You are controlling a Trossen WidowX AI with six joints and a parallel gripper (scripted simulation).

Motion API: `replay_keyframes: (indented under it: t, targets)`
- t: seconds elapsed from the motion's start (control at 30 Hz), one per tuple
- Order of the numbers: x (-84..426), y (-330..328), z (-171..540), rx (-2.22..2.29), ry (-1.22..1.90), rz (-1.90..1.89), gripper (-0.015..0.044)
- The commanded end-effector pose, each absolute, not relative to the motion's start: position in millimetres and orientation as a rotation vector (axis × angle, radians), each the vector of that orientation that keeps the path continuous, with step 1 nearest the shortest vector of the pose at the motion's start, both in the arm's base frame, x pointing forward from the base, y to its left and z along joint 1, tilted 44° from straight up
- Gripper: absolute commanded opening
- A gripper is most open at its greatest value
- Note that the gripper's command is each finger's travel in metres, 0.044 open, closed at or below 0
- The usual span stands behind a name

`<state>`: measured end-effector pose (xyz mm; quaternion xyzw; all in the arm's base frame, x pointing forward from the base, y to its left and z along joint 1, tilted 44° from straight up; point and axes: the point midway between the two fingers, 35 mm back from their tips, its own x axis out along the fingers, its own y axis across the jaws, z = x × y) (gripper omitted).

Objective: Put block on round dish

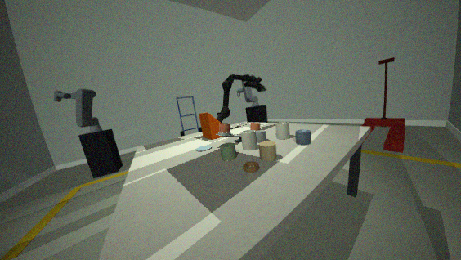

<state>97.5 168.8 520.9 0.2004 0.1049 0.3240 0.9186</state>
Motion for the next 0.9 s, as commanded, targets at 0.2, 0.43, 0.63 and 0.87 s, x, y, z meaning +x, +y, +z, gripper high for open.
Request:
replay_keyframes:
  t: [0.2, 0.43, 0.63, 0.87]
  targets:
    - [112.5, 179.5, 497.7, 0.257, 0.214, 0.609, 0.0440]
    - [137.7, 188.4, 463.5, 0.073, 0.251, 0.536, 0.0440]
    - [163.0, 189.6, 430.8, -0.065, 0.313, 0.477, 0.0440]
    - [193.7, 183.5, 388.2, -0.218, 0.422, 0.423, 0.0440]
